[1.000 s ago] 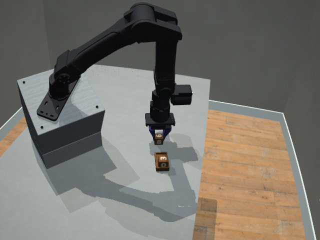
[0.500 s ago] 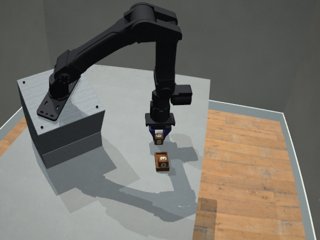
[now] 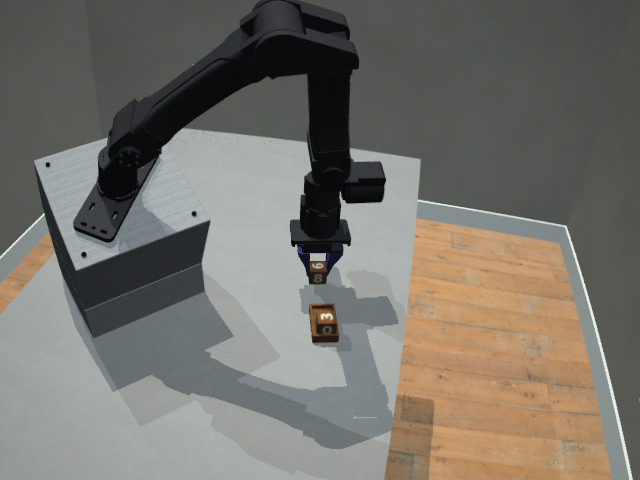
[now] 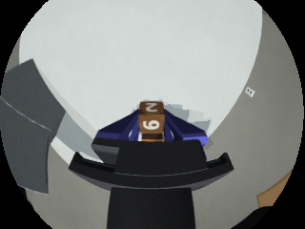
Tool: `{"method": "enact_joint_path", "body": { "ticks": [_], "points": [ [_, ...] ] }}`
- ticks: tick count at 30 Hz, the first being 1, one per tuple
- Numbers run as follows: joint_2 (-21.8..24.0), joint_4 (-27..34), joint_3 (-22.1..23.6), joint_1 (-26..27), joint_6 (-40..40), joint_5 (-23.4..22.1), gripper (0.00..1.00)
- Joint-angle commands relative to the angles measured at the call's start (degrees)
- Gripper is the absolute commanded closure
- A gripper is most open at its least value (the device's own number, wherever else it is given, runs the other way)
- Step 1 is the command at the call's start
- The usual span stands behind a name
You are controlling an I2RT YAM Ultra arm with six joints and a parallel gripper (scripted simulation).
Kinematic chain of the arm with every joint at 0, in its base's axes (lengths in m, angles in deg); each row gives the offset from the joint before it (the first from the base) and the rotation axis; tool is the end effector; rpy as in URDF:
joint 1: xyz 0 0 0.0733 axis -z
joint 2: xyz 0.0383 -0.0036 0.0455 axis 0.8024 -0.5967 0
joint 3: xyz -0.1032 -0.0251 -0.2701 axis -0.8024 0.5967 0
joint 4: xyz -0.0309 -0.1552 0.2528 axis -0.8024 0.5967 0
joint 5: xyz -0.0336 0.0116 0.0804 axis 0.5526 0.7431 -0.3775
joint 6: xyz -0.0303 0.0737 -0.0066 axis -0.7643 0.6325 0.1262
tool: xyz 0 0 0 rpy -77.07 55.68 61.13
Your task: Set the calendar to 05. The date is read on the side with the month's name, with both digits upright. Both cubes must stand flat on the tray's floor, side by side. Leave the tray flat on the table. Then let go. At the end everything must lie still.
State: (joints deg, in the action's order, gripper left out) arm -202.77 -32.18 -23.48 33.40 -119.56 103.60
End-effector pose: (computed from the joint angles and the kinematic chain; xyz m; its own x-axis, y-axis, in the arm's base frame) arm 0.3567 0.1039 -0.0471 0.1818 -0.9214 0.3436 -0.9404 -0.2650 -0.2130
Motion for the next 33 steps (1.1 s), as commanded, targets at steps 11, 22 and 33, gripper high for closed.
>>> {"method": "enact_joint_path", "body": {
  "ticks": [11,22,33],
  "points": [
    [14.8,15.7,0.5,-5.6,5.5,0.3,0.73],
    [15.5,16.6,0.4,-5.9,5.7,0.3,0.73],
    [24.8,18.3,2.3,9.1,-9.3,-2.6,0.73]
  ]
}}
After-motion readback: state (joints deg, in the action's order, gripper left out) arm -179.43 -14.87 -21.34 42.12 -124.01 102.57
